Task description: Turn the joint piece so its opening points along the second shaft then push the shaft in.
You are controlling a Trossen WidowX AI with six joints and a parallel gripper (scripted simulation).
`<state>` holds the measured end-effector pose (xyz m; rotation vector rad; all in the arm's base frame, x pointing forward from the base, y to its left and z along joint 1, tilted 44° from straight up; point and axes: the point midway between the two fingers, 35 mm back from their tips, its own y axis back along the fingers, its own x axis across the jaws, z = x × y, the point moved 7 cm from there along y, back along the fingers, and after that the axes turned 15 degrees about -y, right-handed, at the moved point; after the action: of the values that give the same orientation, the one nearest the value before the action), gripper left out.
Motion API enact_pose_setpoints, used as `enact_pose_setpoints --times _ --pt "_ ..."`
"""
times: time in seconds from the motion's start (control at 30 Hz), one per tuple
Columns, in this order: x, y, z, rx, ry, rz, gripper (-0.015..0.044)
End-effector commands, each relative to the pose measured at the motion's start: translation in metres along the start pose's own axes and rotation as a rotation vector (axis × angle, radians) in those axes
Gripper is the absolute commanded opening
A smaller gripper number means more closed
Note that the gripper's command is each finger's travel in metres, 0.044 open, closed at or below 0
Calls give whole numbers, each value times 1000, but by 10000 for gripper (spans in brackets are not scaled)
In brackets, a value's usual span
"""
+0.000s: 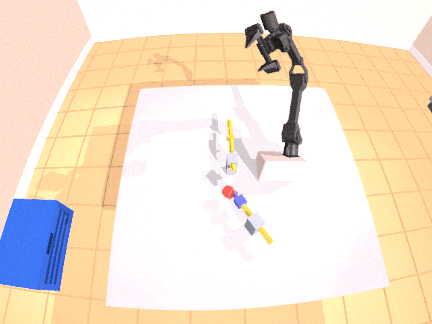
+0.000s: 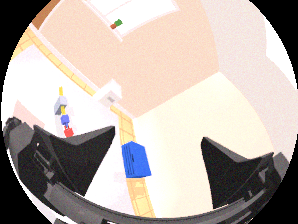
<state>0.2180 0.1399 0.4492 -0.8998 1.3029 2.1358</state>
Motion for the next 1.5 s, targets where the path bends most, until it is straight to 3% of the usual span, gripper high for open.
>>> enact_pose_setpoints --times 0.0,0.8,1.47 --pt "0 -28 -6 71 -103 51 440" --pt "24 -159 -62 545 -716 167 440" --pt "81 -263 -131 1049 -1156 47 440"
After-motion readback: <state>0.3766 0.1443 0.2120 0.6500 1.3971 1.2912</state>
